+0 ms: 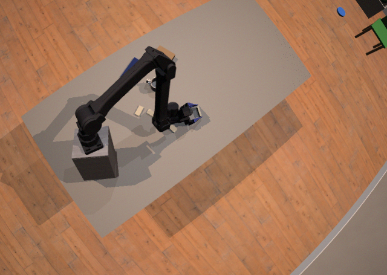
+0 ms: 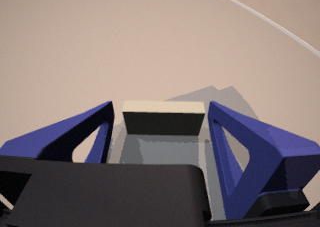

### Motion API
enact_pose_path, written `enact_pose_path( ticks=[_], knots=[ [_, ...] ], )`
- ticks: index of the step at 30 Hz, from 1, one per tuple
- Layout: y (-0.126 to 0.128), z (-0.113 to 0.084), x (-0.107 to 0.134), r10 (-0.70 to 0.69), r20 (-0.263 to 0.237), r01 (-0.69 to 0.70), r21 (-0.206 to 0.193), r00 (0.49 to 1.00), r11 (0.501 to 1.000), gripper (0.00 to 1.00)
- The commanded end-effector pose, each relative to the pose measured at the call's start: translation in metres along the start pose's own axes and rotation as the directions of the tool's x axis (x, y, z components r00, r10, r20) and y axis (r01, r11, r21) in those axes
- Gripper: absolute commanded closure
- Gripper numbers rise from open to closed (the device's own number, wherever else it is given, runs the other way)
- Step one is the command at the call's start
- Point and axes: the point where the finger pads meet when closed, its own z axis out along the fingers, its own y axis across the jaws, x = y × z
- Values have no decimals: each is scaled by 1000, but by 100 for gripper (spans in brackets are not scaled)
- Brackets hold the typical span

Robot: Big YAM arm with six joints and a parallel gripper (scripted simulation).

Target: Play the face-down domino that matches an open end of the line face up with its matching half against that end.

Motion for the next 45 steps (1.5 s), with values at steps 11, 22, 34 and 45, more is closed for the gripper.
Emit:
enact_pose_path(
  ticks=[11, 22, 34, 45],
  knots=[
    [0, -1, -5, 2, 24, -2, -9, 1000, 1000, 26],
    [0, -3, -6, 4, 51, -3, -23, 999, 1000, 26],
    [0, -3, -6, 4, 51, -3, -23, 999, 1000, 26],
    [0, -1, -5, 2, 24, -2, -9, 1000, 1000, 26]
  ],
)
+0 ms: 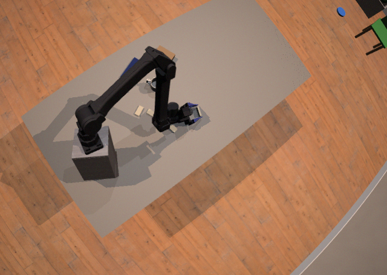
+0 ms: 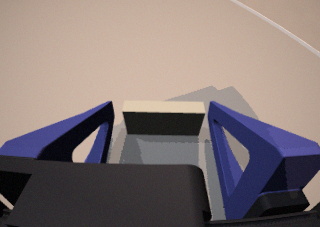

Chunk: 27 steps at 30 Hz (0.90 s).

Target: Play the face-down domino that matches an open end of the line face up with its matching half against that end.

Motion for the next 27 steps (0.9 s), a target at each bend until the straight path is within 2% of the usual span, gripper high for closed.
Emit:
enact_pose_path(
  ticks=[1, 6, 13, 14, 27],
  knots=[
    [0, -1, -5, 2, 29, -2, -11, 1000, 1000, 26],
    [0, -3, -6, 4, 51, -3, -23, 999, 1000, 26],
    [0, -3, -6, 4, 51, -3, -23, 999, 1000, 26],
    [0, 1, -4, 1, 7, -1, 0, 1000, 1000, 26],
    [0, 1, -4, 1, 7, -1, 0, 1000, 1000, 26]
  ],
)
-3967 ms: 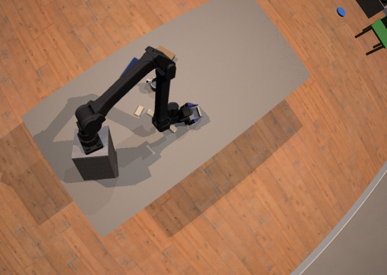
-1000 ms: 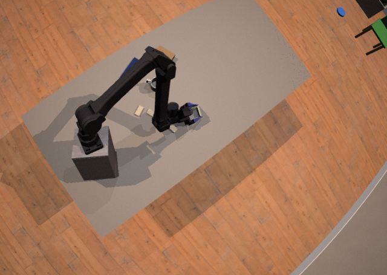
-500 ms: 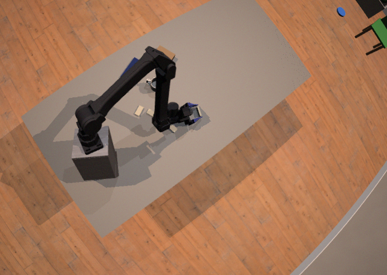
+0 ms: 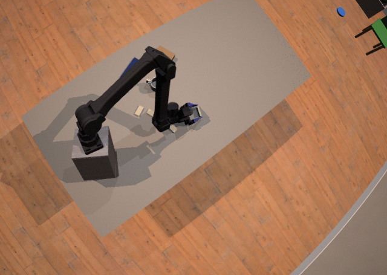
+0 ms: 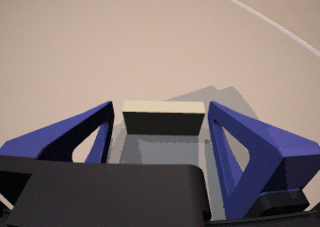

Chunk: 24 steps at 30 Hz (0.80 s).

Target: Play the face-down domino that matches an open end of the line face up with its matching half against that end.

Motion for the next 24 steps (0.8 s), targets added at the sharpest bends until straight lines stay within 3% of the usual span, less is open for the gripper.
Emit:
enact_pose_path(
  ticks=[1, 20, 24],
  knots=[
    [0, 1, -4, 1, 7, -1, 0, 1000, 1000, 26],
    [0, 1, -4, 1, 7, -1, 0, 1000, 1000, 26],
    [0, 1, -7, 1, -16, -1, 0, 1000, 1000, 26]
  ],
)
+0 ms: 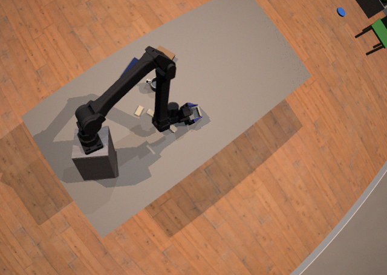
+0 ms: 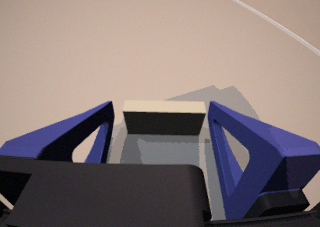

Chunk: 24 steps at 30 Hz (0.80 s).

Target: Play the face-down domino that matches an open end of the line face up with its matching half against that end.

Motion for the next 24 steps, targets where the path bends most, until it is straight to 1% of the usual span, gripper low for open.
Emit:
enact_pose_path(
  ticks=[1, 6, 13, 14, 23, 24],
  knots=[
    [0, 0, -8, 1, -18, 0, 4, 1000, 1000, 26],
    [0, -1, -11, 0, -46, 0, 3, 999, 1000, 26],
    [0, -1, -11, 0, -46, 0, 3, 999, 1000, 26],
    [3, -4, -1, -6, -65, 5, -8, 998, 1000, 26],
    [1, -5, -21, -3, -161, 3, -3, 987, 1000, 26],
    [1, -5, -21, -3, -161, 3, -3, 987, 1000, 26]
  ],
)
